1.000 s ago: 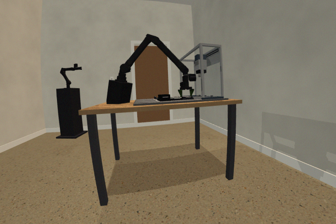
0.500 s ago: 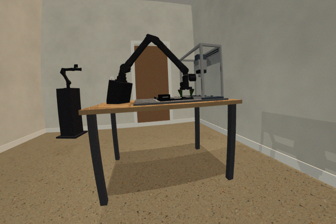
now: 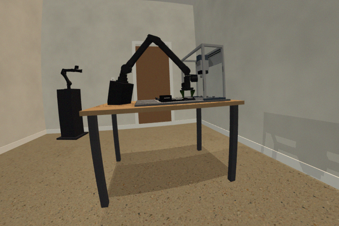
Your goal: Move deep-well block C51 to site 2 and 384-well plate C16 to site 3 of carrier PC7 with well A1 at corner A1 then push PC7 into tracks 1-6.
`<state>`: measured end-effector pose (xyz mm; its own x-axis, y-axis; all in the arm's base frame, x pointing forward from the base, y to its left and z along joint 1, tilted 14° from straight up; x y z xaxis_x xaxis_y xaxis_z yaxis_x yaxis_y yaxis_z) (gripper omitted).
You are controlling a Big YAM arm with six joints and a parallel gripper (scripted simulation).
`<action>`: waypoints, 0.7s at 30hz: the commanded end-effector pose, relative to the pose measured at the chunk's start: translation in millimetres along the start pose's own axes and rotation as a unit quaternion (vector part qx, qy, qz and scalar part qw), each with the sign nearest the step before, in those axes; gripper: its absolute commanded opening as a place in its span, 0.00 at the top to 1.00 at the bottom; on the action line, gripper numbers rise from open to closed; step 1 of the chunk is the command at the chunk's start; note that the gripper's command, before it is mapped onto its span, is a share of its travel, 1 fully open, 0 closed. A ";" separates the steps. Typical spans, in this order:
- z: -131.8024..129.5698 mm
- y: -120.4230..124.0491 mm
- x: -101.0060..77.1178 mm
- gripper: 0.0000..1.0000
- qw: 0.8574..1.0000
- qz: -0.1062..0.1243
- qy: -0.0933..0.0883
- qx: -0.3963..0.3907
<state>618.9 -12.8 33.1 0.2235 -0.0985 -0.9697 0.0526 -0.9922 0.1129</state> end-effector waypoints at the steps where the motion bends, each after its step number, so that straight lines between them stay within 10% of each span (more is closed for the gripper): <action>1: -17.3 1.4 -15.2 1.00 1.000 -0.001 0.023 0.001; 15: -17.3 1.4 -15.2 1.00 1.000 -0.001 0.023 0.001; 21: -20.1 -3.2 -46.2 1.00 1.000 -0.002 0.030 -0.001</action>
Point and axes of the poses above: the point where the finger pads meet when closed, its own x axis out along the fingers, its own z axis across the jaws, y = z × x, the point moved 6 cm from there along -x, back along the fingers, and after that the axes turned 7 degrees about x, right-handed, at the moved point
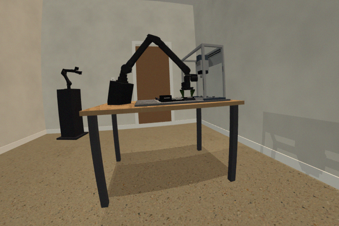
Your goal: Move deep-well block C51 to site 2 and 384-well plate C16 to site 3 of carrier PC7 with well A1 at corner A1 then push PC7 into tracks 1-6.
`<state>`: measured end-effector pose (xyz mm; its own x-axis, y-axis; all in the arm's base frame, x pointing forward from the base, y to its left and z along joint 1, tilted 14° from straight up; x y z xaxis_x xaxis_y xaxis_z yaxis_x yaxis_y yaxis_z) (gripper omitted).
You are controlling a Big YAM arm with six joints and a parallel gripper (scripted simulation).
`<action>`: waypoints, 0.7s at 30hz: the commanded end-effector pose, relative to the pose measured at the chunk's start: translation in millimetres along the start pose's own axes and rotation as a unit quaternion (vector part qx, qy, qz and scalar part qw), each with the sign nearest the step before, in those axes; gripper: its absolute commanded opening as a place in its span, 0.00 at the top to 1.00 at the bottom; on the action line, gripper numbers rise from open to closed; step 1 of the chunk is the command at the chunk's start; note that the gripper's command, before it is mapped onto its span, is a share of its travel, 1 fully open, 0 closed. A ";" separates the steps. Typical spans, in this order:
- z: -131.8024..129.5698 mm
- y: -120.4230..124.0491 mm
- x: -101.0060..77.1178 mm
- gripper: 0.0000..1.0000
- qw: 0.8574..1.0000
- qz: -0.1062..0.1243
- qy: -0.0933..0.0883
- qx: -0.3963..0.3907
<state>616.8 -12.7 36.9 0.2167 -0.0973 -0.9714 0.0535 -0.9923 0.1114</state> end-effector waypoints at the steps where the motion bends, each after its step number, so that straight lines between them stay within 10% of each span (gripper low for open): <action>1: -17.6 -5.1 -42.7 1.00 1.000 -0.002 0.030 -0.002; 21: -5.6 -4.8 -79.8 1.00 1.000 -0.001 0.021 0.002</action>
Point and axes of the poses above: the point where the finger pads meet when closed, its own x axis out along the fingers, its own z axis across the jaws, y = z × x, the point moved 6 cm from there along -x, back along the fingers, and after that the axes turned 7 degrees about x, right-handed, at the moved point
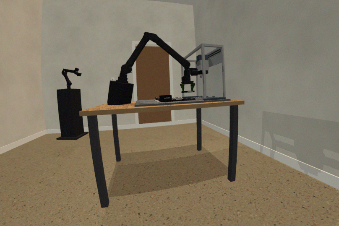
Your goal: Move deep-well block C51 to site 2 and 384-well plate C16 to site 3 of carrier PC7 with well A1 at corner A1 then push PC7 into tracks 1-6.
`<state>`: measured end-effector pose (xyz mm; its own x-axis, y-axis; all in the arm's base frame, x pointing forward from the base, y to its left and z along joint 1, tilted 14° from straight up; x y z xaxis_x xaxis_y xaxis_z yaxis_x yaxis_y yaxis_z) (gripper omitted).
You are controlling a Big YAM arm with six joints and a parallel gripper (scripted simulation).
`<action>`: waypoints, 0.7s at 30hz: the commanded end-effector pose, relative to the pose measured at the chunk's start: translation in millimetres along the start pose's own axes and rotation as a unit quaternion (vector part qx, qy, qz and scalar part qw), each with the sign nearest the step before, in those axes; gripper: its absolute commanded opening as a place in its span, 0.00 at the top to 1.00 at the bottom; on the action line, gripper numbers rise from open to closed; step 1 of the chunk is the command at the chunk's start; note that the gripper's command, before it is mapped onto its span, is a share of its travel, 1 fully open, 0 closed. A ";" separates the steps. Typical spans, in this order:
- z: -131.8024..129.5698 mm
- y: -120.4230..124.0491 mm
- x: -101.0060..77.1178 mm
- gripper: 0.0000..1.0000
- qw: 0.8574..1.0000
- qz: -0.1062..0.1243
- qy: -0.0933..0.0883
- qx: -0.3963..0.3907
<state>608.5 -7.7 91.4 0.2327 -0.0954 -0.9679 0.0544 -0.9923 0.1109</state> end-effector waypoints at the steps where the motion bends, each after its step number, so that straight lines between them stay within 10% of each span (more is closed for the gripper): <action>1: -2.2 -6.6 -27.3 1.00 1.000 -0.001 0.013 0.001; 21: -2.2 -35.5 -42.3 1.00 1.000 -0.001 0.025 0.006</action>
Point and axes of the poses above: the point where the finger pads meet when closed, its own x axis out along the fingers, its own z axis across the jaws, y = z × x, the point moved 6 cm from there along -x, back along the fingers, and after that the axes turned 7 degrees about x, right-handed, at the moved point
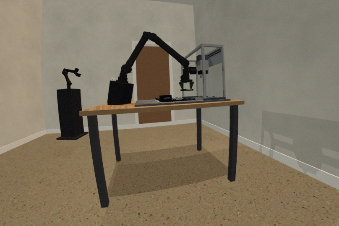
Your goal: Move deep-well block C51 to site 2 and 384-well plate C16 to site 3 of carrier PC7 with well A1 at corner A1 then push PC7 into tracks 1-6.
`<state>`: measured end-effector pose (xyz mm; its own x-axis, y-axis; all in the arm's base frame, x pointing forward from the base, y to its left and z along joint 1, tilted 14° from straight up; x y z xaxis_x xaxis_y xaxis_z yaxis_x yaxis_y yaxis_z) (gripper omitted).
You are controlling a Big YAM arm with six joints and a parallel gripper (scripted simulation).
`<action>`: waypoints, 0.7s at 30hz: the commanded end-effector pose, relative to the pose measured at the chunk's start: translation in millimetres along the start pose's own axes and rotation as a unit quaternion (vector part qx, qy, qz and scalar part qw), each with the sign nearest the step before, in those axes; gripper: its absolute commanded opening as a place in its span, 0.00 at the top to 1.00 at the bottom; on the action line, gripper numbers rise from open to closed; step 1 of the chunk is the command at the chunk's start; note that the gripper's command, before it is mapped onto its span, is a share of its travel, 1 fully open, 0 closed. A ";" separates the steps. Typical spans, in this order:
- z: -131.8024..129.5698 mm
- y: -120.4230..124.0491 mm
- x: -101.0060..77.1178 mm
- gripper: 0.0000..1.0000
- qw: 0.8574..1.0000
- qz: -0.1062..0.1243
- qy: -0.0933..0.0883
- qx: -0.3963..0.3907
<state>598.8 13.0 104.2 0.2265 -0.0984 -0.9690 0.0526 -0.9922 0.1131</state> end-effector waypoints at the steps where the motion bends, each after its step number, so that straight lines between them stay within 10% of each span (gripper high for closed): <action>1: -6.2 -19.8 -25.8 1.00 1.000 -0.003 0.027 0.005; 21: 9.4 -95.0 -0.6 1.00 1.000 -0.003 0.004 0.002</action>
<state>587.1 87.8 97.9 0.2318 -0.0974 -0.9679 0.0572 -0.9919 0.1135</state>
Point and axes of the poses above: the point where the finger pads meet when closed, its own x axis out along the fingers, its own z axis across the jaws, y = z × x, the point moved 6 cm from there along -x, back along the fingers, and after that the axes turned 7 degrees about x, right-handed, at the moved point
